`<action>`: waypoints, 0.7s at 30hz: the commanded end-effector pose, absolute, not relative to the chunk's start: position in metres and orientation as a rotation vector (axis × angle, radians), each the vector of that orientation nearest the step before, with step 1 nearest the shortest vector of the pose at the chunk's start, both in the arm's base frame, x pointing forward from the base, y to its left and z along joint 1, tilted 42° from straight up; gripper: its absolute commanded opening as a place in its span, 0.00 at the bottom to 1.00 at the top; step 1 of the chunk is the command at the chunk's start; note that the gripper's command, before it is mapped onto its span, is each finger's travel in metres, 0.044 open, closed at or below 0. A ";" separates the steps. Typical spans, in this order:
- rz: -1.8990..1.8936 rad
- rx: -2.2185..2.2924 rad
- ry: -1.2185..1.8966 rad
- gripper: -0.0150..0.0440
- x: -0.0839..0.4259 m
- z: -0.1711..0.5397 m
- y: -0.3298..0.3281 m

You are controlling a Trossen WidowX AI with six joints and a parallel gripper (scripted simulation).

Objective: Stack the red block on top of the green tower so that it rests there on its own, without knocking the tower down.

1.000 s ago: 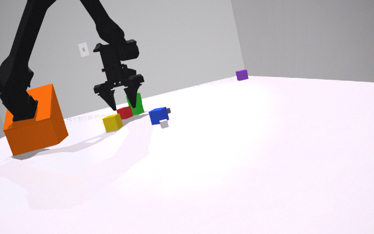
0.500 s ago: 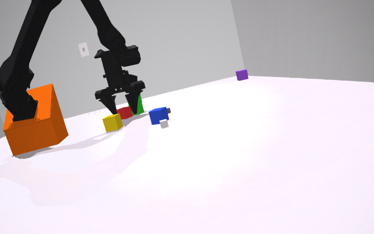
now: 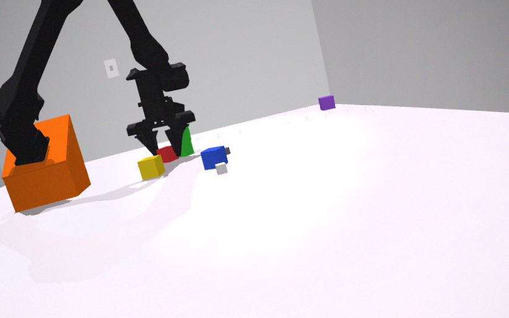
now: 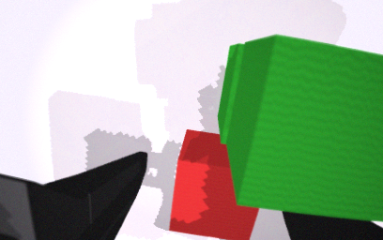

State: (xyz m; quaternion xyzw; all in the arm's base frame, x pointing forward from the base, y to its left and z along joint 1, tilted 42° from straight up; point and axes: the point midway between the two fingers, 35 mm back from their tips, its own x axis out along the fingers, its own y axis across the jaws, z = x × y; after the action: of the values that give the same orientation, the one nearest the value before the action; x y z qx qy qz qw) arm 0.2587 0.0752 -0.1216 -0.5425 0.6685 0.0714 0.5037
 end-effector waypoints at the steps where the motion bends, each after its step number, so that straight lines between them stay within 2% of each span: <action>1: 0.174 -1.313 1.613 0.69 0.259 -0.122 0.075; 5: 0.174 -1.313 1.613 0.51 0.259 -0.122 0.075; 12: 0.174 -1.313 1.613 0.43 0.259 -0.122 0.075; 16: 0.175 -1.313 1.613 0.25 0.258 -0.114 0.082; 21: 0.176 -1.312 1.613 0.25 0.255 -0.093 0.101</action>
State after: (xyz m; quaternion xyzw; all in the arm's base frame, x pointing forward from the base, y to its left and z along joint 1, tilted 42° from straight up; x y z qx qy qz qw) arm 0.2541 0.0888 -0.1043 -0.5457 0.6707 0.0727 0.4971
